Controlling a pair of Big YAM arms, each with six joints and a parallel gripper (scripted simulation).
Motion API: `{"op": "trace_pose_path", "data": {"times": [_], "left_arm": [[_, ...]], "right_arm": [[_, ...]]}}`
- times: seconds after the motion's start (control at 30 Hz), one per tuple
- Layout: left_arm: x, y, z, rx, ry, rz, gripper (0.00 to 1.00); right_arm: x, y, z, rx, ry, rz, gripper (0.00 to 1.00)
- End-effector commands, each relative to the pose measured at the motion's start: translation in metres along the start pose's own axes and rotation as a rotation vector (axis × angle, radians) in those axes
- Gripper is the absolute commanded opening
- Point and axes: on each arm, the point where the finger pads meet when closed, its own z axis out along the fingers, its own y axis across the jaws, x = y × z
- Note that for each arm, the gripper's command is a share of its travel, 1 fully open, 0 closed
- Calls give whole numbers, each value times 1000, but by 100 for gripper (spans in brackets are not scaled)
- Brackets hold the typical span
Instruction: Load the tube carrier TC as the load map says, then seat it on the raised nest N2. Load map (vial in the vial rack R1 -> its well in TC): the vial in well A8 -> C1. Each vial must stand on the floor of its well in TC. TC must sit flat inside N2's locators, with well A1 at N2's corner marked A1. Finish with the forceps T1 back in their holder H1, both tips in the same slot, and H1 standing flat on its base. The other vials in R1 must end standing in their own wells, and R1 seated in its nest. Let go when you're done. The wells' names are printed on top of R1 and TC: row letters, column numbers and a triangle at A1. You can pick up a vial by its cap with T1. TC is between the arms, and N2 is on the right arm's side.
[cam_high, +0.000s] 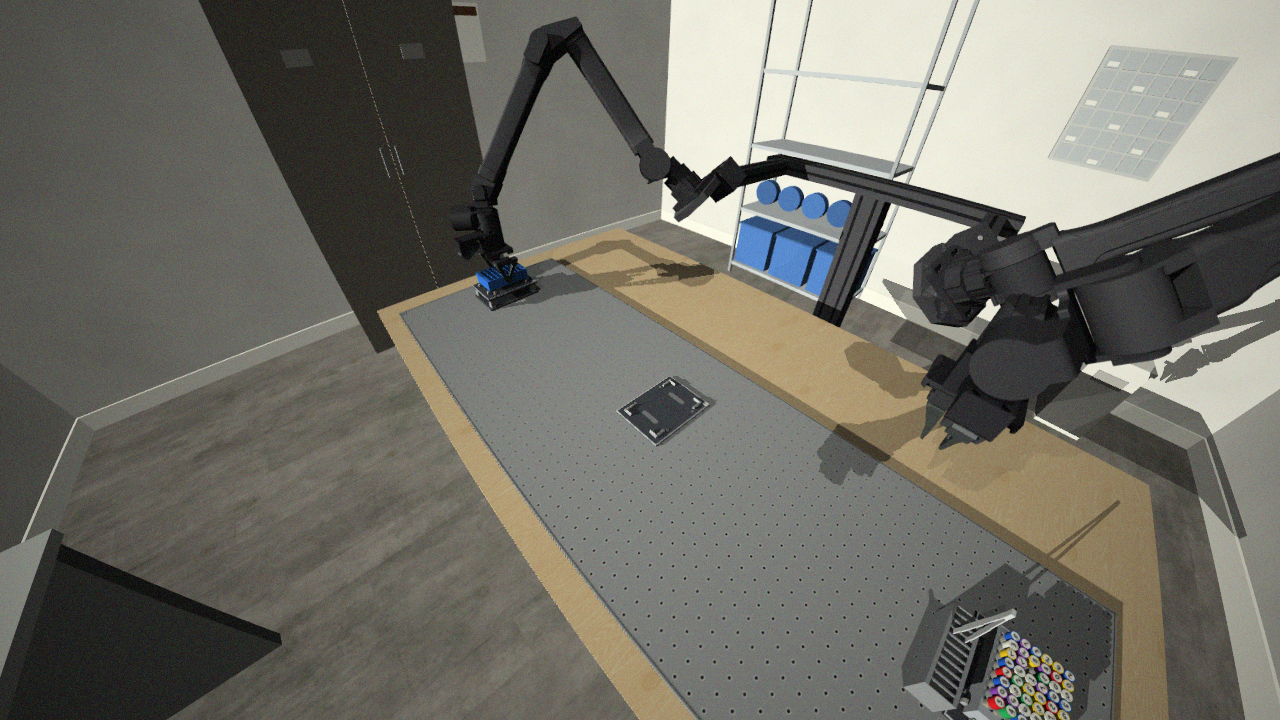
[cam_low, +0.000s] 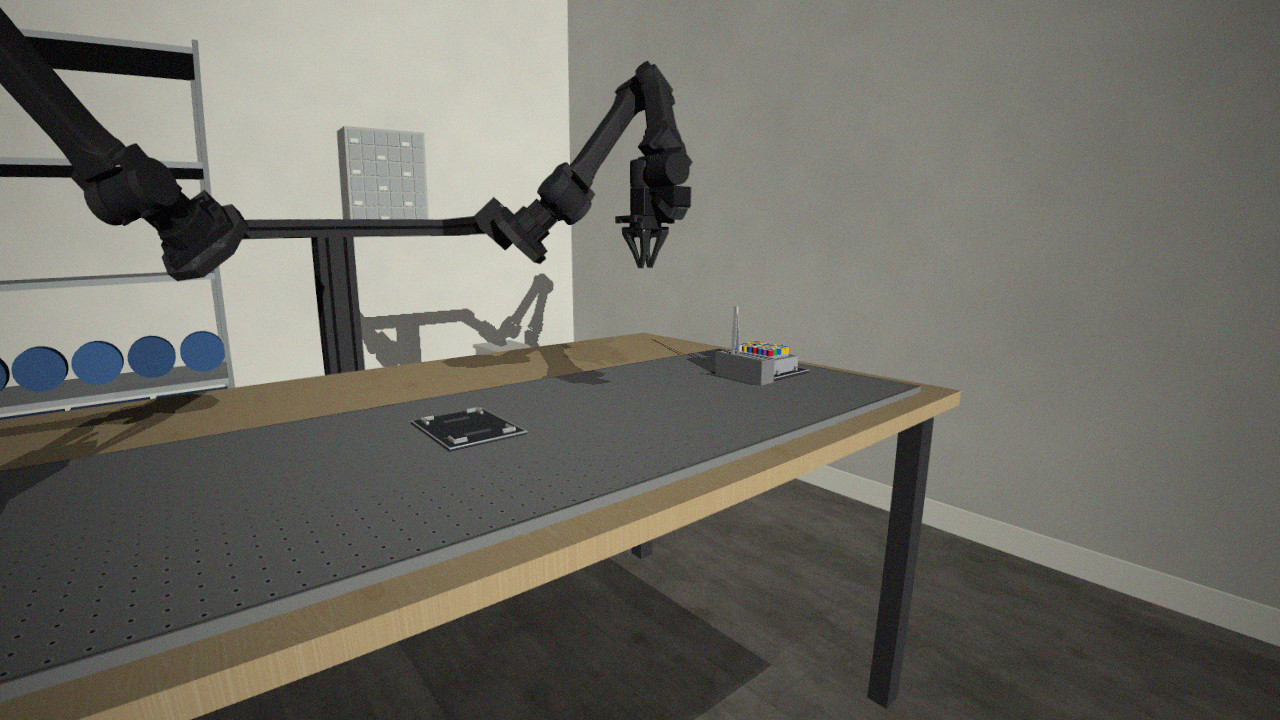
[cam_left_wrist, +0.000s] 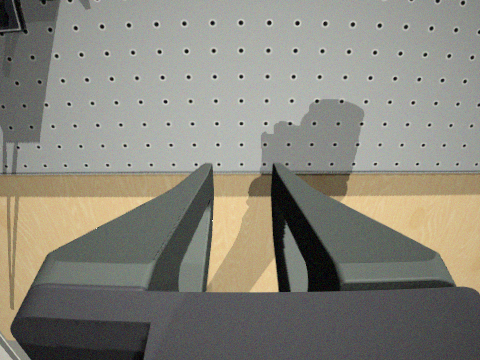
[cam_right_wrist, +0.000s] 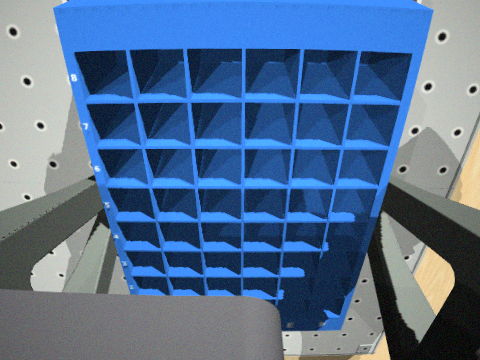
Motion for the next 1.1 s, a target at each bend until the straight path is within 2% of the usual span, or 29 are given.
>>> {"op": "trace_pose_path", "data": {"times": [0.0, 0.4, 0.43, 0.63, 1.07], "left_arm": [[-7, 3, -3, -1, -9, -18, 24], [-7, 3, -3, -1, -9, -18, 24], [-7, 3, -3, -1, -9, -18, 24], [-7, 3, -3, -1, -9, -18, 24], [-7, 3, -3, -1, -9, -18, 24]], "right_arm": [[-11, -15, -4, 28, -29, 2, 0], [-12, -17, -3, 30, -31, 3, 0], [-16, -23, -12, 44, -47, 9, 0], [-13, -18, -2, 32, -33, 3, 0], [-15, -17, -1, 32, -36, 3, 0]]}}
